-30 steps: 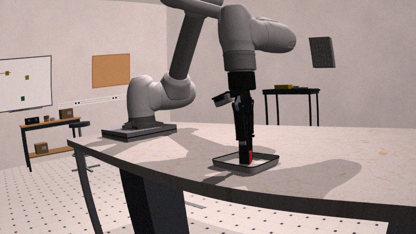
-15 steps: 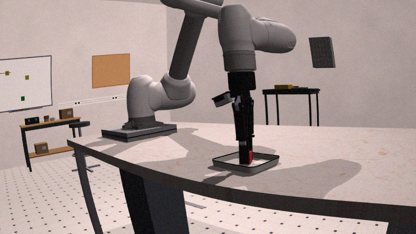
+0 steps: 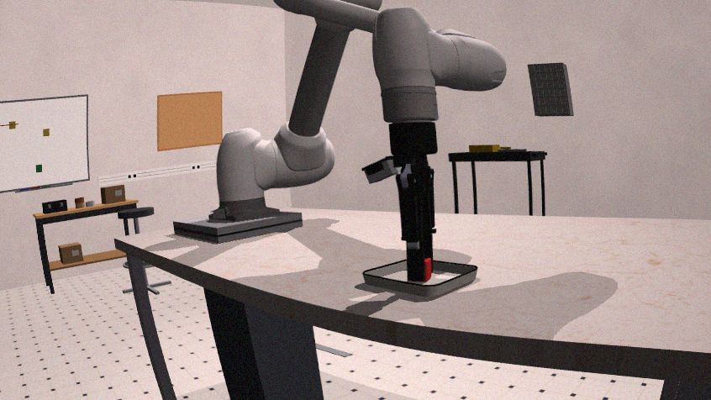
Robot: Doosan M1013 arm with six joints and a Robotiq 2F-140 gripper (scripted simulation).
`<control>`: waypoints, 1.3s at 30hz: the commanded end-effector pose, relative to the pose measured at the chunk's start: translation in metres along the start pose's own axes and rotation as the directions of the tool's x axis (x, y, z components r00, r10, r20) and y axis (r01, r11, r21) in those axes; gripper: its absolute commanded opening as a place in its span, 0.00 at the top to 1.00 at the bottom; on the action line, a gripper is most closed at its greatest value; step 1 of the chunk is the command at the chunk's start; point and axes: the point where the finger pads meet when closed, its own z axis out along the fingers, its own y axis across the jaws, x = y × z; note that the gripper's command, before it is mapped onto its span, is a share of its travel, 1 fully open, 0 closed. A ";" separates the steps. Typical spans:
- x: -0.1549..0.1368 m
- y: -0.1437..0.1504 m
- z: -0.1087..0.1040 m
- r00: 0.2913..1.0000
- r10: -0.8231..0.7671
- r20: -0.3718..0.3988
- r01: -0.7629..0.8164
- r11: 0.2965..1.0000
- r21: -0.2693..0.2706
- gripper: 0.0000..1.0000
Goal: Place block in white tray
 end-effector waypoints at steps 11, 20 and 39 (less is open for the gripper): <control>-0.001 0.000 -0.002 1.000 0.000 0.002 0.000 1.000 0.001 0.64; -0.001 0.000 -0.002 1.000 0.000 0.002 0.000 1.000 0.001 0.64; -0.001 0.000 -0.025 1.000 0.000 0.002 0.000 1.000 0.001 0.64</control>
